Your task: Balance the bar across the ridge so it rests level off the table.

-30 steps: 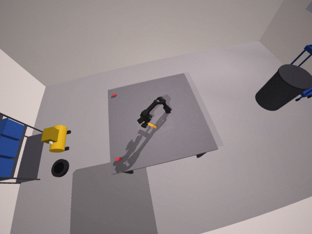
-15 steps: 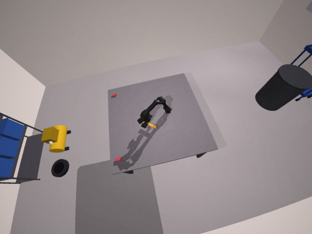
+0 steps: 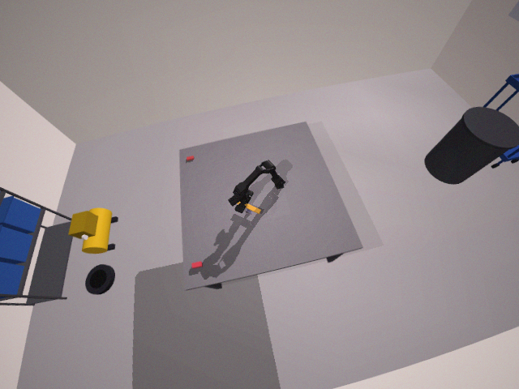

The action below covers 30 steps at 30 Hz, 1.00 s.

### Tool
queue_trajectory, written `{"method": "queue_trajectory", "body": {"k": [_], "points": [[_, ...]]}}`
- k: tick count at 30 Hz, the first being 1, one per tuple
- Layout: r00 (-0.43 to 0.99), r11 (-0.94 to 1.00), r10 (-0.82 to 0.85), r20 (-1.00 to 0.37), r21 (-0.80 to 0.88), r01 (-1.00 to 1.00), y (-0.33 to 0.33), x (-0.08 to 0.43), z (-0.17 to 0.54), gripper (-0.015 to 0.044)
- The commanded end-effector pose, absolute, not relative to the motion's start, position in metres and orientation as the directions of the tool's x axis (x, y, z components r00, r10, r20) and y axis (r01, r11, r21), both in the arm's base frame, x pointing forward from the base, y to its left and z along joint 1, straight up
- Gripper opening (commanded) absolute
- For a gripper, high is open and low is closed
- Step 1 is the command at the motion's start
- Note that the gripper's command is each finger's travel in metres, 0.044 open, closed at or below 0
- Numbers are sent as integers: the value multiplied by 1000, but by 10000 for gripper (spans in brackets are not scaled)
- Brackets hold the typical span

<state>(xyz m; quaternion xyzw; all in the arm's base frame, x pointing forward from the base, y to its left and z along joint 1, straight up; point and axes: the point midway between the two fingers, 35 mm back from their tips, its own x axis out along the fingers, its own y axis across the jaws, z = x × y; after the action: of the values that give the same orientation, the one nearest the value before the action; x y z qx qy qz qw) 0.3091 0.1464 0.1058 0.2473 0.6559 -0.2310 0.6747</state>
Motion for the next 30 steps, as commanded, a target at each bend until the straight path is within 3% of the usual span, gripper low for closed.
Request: {"method": "queue_trajectory", "body": {"k": [1,9,19,23,30], "points": [[32,771,12,-999,30,636,146,309,106,185],[32,771,12,-999,30,636,146,309,106,185],[32,771,12,-999,30,636,146,309,106,440],[32,771,12,-999,30,636,147,310,113,440],[33,771,13,-999,31,636,146,309,190,440]]}}
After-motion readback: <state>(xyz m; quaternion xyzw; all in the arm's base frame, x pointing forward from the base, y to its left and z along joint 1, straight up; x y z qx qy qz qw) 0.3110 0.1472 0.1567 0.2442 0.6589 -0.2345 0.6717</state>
